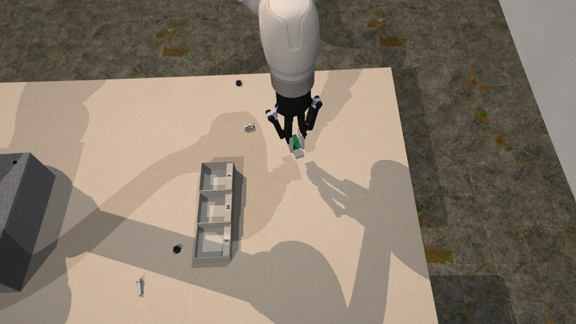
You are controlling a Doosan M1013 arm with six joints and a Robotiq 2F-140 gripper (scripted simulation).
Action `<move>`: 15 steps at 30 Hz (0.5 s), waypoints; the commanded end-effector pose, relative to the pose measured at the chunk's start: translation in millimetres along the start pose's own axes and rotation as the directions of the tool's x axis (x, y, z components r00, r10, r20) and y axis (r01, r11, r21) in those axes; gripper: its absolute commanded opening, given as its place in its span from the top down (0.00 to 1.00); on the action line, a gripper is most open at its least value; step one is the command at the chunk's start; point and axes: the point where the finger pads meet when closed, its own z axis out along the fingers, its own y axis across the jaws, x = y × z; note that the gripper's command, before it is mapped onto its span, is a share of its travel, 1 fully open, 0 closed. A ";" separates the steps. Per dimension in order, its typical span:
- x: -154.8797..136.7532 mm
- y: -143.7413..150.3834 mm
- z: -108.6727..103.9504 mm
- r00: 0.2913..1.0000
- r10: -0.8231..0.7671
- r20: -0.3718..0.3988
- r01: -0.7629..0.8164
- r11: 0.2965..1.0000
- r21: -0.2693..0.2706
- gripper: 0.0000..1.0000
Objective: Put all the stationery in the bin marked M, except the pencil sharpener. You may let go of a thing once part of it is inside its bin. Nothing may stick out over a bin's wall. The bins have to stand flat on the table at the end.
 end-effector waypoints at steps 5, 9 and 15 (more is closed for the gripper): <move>-16.4 -47.9 -2.9 1.000 -0.001 0.000 0.001 1.000 -0.006 0.80; -23.5 -70.9 -2.7 1.000 -0.001 0.000 0.001 1.000 -0.006 0.80; -30.5 -93.8 -2.6 1.000 -0.001 0.000 0.001 1.000 -0.006 0.80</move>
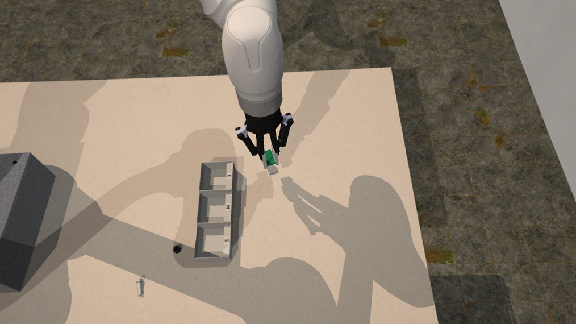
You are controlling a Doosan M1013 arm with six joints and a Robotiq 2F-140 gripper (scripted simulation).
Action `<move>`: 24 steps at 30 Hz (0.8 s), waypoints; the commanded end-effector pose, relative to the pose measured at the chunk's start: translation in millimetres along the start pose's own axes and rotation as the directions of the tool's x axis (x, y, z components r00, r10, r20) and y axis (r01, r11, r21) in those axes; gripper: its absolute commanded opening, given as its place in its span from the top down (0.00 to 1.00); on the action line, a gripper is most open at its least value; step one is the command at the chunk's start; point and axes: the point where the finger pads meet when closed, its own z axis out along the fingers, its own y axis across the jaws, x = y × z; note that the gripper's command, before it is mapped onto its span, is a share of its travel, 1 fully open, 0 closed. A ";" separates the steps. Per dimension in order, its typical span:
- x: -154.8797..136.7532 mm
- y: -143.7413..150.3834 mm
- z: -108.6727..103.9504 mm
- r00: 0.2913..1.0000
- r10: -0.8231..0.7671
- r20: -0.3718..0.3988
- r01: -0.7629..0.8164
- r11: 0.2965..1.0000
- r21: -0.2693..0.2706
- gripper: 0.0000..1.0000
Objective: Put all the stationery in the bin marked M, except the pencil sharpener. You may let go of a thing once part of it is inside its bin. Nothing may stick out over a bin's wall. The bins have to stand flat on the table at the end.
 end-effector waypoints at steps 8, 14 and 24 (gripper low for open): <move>-21.9 -63.6 -2.6 1.000 -0.002 0.003 0.002 1.000 -0.006 0.80; -29.0 -86.5 -2.5 1.000 -0.002 0.003 0.002 1.000 -0.006 0.80; -44.0 -135.1 -2.3 0.958 0.286 0.001 -0.286 0.958 -0.006 0.80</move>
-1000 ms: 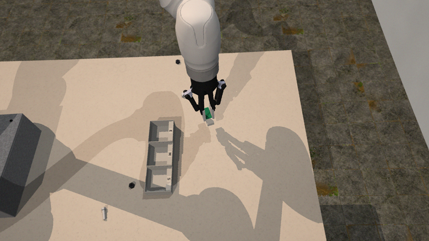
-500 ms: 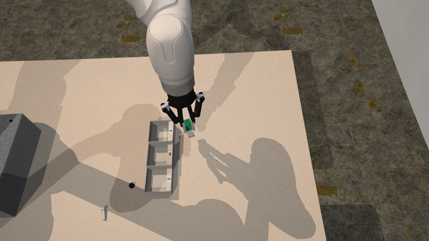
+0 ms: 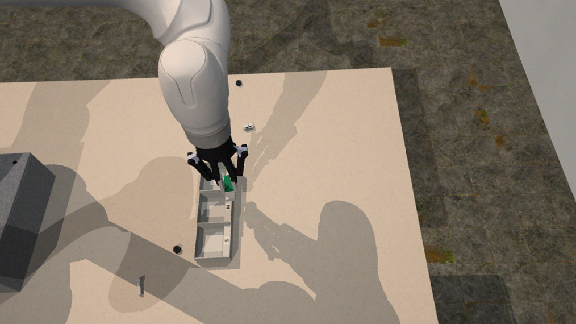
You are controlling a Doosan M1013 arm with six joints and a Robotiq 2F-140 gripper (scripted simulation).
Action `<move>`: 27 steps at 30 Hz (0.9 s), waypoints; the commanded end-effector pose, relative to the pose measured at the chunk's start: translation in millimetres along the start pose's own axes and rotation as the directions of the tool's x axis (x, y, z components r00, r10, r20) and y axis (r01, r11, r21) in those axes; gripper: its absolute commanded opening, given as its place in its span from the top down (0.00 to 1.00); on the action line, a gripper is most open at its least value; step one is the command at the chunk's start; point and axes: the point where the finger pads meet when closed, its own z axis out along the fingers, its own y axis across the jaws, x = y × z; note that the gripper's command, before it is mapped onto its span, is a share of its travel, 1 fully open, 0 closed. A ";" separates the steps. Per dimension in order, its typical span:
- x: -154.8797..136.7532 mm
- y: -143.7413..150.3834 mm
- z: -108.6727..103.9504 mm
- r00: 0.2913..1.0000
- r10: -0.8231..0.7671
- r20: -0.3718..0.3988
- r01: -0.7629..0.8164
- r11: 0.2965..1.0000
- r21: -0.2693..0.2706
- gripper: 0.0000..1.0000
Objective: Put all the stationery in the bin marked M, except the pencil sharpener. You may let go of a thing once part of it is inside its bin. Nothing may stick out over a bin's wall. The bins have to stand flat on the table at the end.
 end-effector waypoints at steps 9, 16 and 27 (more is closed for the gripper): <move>-28.6 -54.2 -2.3 0.992 0.128 0.005 -0.128 0.992 -0.008 0.80; -31.9 -57.2 -2.3 0.992 0.128 0.005 -0.128 0.992 -0.008 0.80; -31.9 -54.5 -2.7 0.992 0.128 0.005 -0.128 0.992 -0.008 0.80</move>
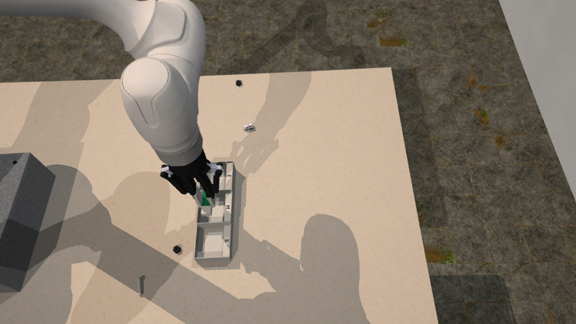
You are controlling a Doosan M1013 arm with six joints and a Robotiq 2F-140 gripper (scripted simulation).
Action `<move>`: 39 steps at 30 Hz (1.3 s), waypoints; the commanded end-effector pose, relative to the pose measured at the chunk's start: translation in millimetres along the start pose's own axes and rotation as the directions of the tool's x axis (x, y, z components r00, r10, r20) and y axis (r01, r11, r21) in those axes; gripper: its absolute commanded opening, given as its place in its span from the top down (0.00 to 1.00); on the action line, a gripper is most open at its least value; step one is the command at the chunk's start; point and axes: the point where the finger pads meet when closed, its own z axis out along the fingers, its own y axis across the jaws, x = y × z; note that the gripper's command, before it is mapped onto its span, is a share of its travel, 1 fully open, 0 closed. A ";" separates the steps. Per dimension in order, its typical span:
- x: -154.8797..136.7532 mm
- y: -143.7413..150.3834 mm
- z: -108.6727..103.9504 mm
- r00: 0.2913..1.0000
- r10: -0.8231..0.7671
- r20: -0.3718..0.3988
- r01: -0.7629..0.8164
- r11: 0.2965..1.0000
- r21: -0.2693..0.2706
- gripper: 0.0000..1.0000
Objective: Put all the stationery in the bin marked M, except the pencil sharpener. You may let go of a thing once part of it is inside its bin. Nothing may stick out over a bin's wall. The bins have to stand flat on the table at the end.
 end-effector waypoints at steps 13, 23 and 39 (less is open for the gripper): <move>-0.7 4.1 -2.5 1.000 -0.005 0.004 0.005 1.000 -0.005 0.80; 0.4 3.7 12.1 1.000 -0.005 0.004 0.005 1.000 -0.005 0.80; 0.3 3.8 40.1 1.000 -0.005 0.004 0.005 1.000 -0.005 0.80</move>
